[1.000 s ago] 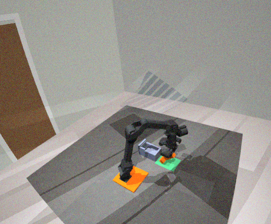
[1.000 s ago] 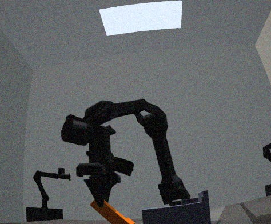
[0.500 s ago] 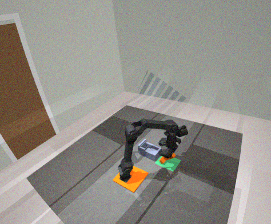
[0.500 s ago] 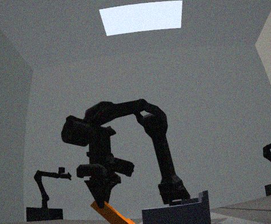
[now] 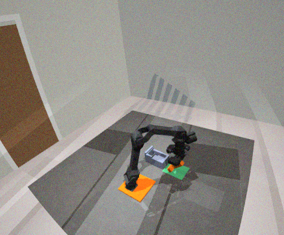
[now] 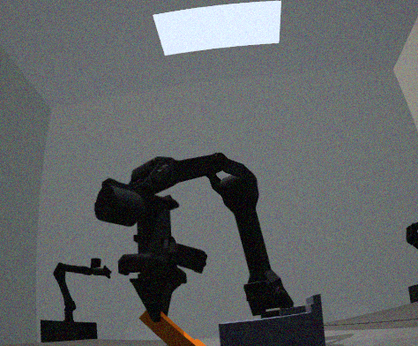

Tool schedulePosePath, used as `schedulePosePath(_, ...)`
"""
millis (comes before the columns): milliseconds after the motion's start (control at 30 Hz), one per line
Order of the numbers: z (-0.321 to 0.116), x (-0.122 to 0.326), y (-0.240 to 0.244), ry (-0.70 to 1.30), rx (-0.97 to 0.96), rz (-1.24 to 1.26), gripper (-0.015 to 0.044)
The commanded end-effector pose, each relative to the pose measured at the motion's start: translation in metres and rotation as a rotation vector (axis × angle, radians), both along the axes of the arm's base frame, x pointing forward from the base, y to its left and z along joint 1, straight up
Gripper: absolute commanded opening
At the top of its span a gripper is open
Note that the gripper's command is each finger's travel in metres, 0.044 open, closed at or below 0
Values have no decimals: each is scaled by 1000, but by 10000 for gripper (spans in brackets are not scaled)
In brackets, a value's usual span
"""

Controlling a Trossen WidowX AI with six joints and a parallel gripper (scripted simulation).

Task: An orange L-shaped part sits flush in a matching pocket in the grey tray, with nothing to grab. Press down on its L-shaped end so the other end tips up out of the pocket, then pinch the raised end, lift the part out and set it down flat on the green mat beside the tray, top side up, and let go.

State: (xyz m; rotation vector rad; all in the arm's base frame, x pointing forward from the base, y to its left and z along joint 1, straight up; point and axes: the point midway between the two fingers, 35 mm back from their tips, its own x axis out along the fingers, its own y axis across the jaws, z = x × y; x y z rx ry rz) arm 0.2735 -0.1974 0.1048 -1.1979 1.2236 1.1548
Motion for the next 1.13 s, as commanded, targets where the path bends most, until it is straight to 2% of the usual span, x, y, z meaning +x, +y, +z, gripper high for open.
schedulePosePath(0,0,0,0,0,0,0,236)
schedulePosePath(200,35,2,-2,0,0,1,394)
schedulePosePath(233,46,2,-2,0,0,2,400)
schedulePosePath(333,80,-1,0,0,0,3,400)
schedulePosePath(400,88,-2,1,0,0,3,400)
schedulePosePath(1100,84,-1,1,-11,-8,0,400)
